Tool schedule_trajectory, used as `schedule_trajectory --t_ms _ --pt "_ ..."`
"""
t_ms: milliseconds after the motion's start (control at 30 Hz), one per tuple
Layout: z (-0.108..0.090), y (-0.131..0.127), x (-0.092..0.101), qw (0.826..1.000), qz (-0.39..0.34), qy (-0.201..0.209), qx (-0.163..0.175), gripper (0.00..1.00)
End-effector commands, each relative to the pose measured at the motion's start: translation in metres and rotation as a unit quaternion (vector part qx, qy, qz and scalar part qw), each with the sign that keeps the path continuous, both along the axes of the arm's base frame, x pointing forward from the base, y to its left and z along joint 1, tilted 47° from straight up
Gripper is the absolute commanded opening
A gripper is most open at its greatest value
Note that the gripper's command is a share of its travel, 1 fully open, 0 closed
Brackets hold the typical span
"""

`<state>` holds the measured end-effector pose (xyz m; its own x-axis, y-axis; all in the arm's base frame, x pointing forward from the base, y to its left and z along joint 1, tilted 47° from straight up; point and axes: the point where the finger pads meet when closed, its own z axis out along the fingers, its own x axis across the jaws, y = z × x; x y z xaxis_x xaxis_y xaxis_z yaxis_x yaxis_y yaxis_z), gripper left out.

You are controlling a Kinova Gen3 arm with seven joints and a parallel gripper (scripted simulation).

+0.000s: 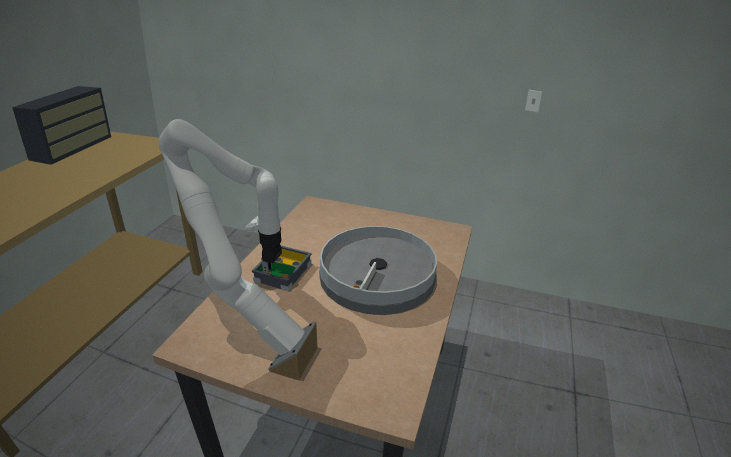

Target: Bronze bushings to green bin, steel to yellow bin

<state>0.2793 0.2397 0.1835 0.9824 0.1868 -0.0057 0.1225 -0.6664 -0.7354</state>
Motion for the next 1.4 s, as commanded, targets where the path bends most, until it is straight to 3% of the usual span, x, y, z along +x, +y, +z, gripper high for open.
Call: schedule_trajectory --t_ms 0,767,933,1100,1267,1367 --pt "0.001 -0.001 0.001 1.0 -0.001 -0.001 0.0 0.42" --pt "0.005 -0.005 0.002 1.0 -0.001 -0.001 0.0 0.42" --pt "0.042 -0.044 0.009 1.0 -0.001 -0.001 0.0 0.42" --pt "0.042 -0.044 0.009 1.0 -0.001 -0.001 0.0 0.42" --pt "0.079 -0.084 0.017 1.0 -0.001 -0.001 0.0 0.42" --pt "0.079 -0.084 0.017 1.0 -0.001 -0.001 0.0 0.42"
